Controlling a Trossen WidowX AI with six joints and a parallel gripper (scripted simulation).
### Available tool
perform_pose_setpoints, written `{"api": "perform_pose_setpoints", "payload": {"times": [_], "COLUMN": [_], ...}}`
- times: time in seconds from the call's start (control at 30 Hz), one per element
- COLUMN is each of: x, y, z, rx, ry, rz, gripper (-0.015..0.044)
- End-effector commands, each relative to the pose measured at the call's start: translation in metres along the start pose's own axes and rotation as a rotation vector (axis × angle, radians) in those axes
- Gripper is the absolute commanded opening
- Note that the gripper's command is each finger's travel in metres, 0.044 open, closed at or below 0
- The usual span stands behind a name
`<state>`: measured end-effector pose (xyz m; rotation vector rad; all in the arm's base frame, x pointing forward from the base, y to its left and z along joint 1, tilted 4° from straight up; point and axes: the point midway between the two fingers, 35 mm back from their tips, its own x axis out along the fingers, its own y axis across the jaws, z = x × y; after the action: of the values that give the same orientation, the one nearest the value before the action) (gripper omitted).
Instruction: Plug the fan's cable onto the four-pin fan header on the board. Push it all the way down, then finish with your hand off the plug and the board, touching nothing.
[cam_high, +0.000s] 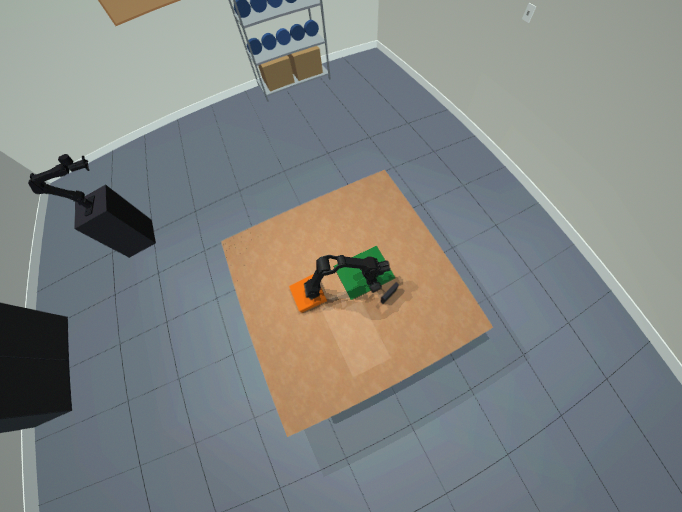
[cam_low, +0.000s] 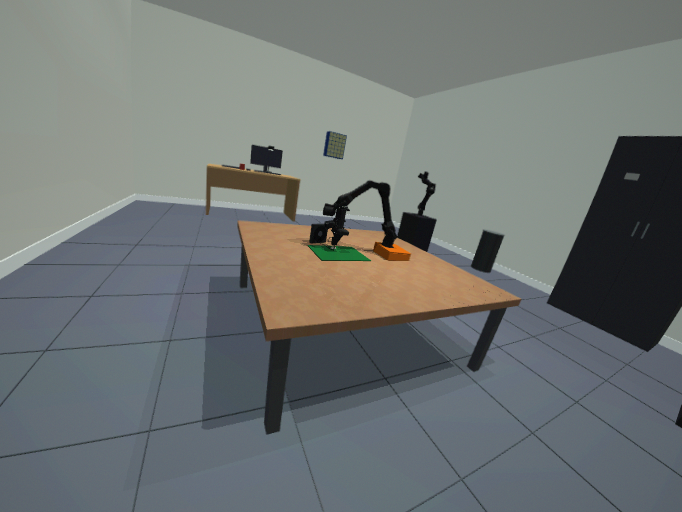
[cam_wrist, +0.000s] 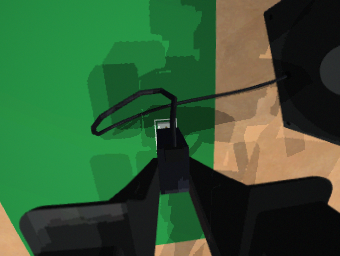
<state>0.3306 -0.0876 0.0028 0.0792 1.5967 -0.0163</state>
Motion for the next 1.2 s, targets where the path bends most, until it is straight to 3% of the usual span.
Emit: {"api": "perform_pose_setpoints", "payload": {"times": [0.0,1.17], "x": [0.001,0.012], "y": [-0.001,-0.001], "z": [-0.002,-0.002], "rx": [-0.007,-0.005], "ry": [0.003,0.003], "rz": [-0.005,-0.005], "gripper": [0.0,0.0]}}
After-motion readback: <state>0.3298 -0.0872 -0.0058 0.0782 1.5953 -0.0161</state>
